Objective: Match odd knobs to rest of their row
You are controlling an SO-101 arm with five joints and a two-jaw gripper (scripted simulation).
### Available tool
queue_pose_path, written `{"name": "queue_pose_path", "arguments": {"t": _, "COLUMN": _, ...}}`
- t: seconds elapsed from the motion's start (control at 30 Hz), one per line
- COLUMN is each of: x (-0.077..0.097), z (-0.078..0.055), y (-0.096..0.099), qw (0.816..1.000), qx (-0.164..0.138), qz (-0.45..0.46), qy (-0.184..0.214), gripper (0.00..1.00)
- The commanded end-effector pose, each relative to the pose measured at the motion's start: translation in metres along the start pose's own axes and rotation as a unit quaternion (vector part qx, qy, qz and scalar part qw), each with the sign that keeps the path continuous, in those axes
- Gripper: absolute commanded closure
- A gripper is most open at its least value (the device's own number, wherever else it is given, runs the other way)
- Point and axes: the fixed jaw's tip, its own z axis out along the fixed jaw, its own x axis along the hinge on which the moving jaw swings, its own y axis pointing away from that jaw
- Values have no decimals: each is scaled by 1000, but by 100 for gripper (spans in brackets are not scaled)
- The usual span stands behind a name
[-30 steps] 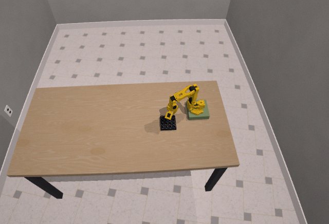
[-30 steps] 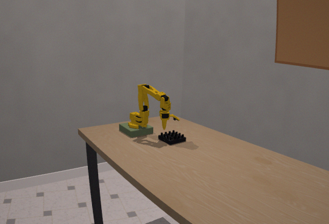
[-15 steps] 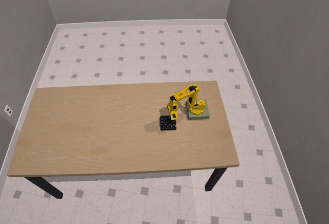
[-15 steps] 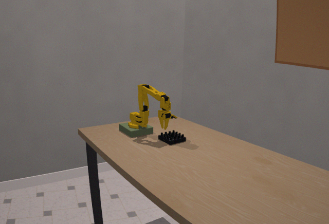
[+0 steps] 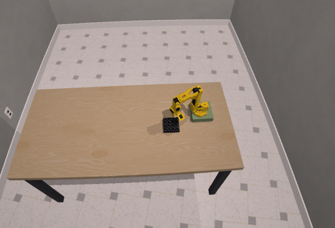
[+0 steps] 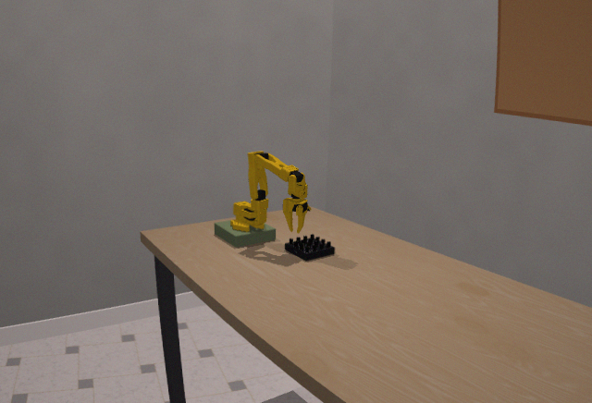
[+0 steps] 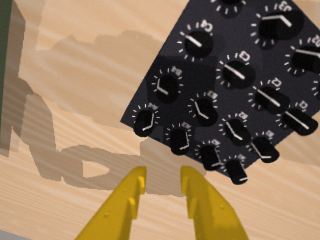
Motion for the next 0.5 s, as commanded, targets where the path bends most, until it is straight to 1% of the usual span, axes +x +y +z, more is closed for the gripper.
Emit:
{"name": "queue_pose_path", "arguments": {"t": 0.0, "x": -1, "z": 0, "y": 1, "qw": 1000, "qx": 2, "qz": -26, "qy": 0, "gripper": 91}}
{"name": "queue_pose_path", "arguments": {"t": 0.2, "x": -1, "z": 0, "y": 1, "qw": 998, "qx": 2, "qz": -64, "qy": 0, "gripper": 90}}
{"name": "queue_pose_path", "arguments": {"t": 0.47, "x": -1, "z": 0, "y": 1, "qw": 997, "qx": 2, "qz": -77, "qy": 0, "gripper": 90}}
